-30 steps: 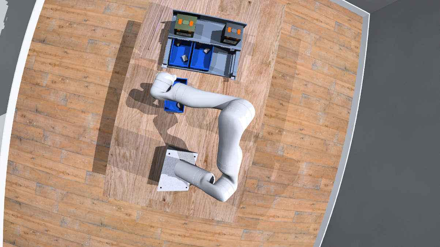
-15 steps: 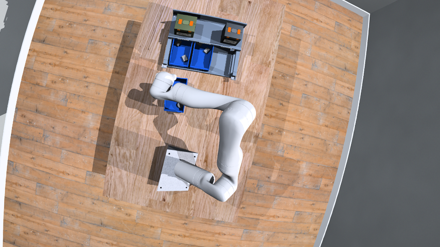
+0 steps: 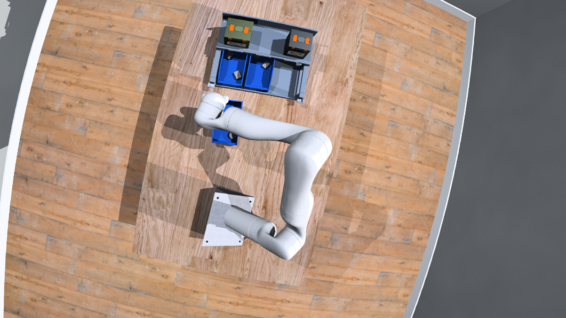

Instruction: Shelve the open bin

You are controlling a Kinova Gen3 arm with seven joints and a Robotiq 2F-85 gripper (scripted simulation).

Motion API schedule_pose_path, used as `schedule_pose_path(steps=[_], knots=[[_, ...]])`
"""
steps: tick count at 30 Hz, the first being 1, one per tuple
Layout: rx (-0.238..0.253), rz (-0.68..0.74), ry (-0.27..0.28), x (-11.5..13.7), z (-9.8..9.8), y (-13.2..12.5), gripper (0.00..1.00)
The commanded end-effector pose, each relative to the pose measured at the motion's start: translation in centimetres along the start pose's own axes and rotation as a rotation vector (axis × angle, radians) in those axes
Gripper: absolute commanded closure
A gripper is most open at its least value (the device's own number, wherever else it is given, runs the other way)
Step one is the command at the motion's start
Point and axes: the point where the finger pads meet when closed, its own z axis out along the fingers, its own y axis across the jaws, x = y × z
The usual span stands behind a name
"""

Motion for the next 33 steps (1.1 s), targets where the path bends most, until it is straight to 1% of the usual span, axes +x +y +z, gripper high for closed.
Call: schedule_pose_path(steps=[1, 2, 14, 19, 31, 33], knots=[[0.0, 0.034, 0.003, 0.0, 0.0, 1.9, 0.9], [0.0, 0.045, 0.003, -0.1, 0.0, 2.5, 0.9], [0.0, 0.045, 0.003, -0.1, 0.0, 2.5, 0.9], [0.0, 0.045, 0.003, -0.2, 0.1, 5.5, 0.9], [0.0, 0.045, 0.003, -0.2, 0.1, 5.5, 0.9], [-0.001, 0.045, 0.002, -0.3, 0.2, 6.7, 0.9]])
